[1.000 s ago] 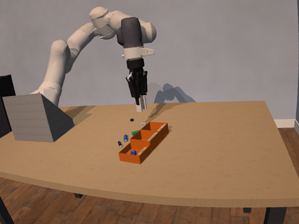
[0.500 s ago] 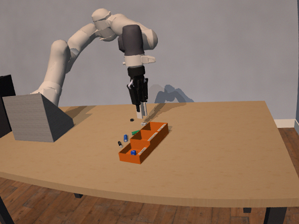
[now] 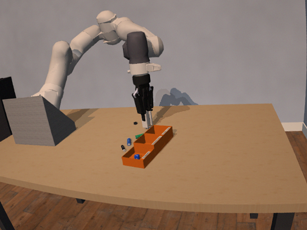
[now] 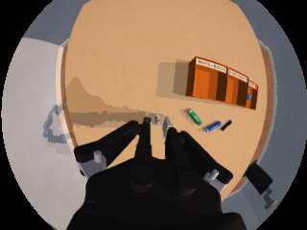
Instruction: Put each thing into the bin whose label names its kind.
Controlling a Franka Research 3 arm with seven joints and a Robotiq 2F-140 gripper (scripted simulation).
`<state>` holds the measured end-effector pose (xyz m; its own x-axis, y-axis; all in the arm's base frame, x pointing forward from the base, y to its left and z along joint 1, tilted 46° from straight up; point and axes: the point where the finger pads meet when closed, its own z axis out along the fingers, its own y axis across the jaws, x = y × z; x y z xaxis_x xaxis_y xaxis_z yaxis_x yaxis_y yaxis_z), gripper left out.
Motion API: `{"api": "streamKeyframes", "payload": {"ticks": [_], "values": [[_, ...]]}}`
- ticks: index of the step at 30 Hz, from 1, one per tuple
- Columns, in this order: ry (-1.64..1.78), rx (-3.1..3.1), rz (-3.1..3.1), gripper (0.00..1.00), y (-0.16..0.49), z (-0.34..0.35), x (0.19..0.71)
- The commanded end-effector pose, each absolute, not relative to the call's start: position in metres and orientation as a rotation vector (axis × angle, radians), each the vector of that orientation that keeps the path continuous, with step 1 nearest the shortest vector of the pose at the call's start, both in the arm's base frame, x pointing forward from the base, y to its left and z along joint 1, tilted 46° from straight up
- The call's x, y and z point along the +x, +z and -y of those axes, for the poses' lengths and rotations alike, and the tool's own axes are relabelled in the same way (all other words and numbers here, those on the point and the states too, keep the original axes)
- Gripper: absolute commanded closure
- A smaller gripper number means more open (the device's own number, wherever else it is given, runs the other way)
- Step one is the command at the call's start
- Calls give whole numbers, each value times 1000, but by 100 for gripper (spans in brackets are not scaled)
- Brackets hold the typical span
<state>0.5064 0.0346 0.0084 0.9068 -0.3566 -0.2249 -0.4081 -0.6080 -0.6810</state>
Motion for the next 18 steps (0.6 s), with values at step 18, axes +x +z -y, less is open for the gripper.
{"api": "streamKeyframes", "payload": {"ticks": [18], "values": [[71, -2284, -533, 82, 1, -41, 507]]}}
